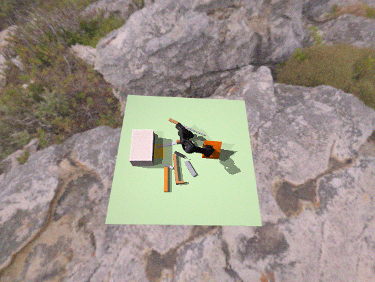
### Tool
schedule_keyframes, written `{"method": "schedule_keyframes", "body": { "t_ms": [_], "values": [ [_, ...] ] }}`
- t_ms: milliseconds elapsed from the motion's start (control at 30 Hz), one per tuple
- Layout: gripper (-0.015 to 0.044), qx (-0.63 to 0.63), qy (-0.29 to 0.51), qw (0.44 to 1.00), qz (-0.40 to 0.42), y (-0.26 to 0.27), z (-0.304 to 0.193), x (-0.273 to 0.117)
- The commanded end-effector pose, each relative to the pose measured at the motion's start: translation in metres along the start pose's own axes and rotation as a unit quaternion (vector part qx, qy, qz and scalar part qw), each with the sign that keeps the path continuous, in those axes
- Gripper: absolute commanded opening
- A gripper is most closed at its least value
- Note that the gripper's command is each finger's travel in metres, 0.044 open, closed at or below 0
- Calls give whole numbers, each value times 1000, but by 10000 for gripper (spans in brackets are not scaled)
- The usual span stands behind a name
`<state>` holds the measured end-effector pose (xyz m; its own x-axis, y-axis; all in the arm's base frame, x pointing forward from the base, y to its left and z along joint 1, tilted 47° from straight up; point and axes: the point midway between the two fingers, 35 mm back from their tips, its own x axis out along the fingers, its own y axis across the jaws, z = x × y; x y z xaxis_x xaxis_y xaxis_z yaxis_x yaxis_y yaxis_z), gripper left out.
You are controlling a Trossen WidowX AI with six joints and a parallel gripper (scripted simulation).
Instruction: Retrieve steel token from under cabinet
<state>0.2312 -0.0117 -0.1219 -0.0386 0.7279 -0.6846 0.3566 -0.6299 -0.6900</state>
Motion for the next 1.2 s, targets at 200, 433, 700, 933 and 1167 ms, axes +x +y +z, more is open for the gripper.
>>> {"method": "schedule_keyframes", "body": {
  "t_ms": [200,433,700,933,1167],
  "values": [
    [0,-4,1,1000,4,13,2,-2],
    [0,-5,1,1000,4,19,3,-3],
    [105,-6,-1,1000,1,17,4,-1],
    [200,-6,-1,1000,1,18,4,-1],
    [270,-7,1,1000,4,18,4,0]
  ]
}}
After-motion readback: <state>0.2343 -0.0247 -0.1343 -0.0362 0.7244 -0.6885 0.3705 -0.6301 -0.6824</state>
